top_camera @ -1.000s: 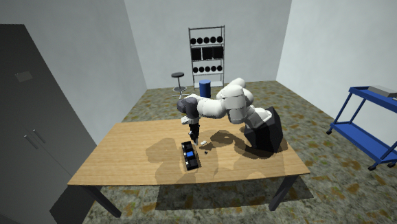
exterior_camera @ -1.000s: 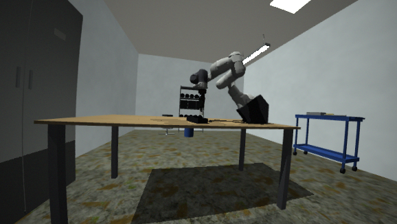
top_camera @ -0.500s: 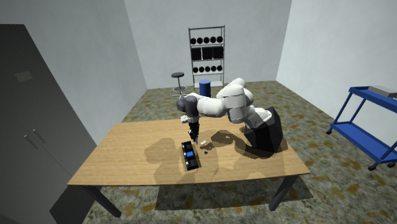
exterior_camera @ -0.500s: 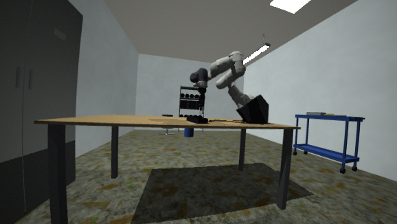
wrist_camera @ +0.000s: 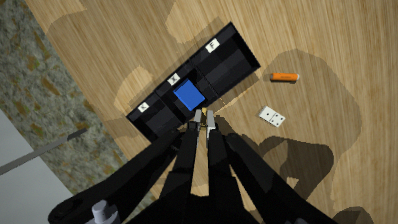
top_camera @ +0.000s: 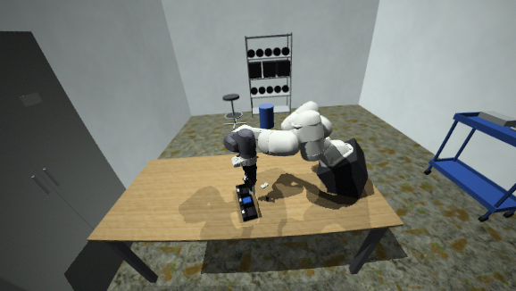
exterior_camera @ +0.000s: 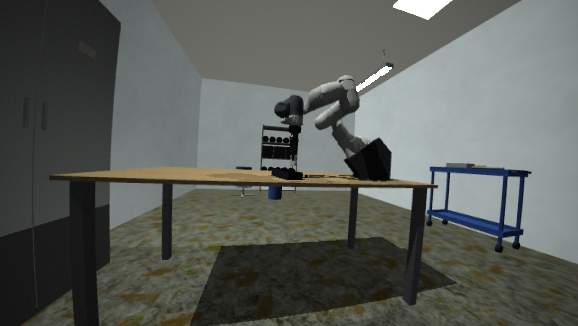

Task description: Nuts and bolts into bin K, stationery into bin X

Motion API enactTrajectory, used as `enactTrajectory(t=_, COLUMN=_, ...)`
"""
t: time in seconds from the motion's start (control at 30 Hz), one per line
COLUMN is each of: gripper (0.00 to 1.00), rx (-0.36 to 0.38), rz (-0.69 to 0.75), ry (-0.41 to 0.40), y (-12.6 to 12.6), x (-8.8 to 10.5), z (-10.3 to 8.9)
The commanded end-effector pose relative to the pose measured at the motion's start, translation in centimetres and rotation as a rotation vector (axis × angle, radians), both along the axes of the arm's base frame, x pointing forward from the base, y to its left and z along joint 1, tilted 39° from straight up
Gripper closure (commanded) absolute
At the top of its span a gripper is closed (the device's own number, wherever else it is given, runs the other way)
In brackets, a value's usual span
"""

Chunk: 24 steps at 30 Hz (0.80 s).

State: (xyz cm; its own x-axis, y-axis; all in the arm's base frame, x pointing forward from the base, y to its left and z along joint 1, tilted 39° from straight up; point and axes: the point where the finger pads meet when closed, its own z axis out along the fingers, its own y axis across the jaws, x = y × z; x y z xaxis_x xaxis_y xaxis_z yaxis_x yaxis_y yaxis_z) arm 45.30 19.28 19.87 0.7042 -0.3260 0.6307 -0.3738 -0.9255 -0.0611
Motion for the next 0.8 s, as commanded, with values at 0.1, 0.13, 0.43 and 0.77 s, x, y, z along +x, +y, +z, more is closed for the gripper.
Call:
enactTrajectory(t=0.1, gripper=0.94, rx=0.046, rz=-0.072, ry=-0.009, y=1.7, x=0.1, z=-0.3)
enactTrajectory(t=0.13, gripper=0.94, rx=0.046, rz=-0.072, ry=-0.009, y=1.7, x=0.1, z=-0.3)
enactTrajectory(t=0.43, gripper=0.94, rx=0.106, rz=-0.150, ry=-0.029, y=2.8, x=0.3, z=-0.5)
enactTrajectory(t=0.77, gripper=0.94, rx=0.159, rz=-0.192, ry=-0.049, y=7.5, x=1.0, z=-1.2)
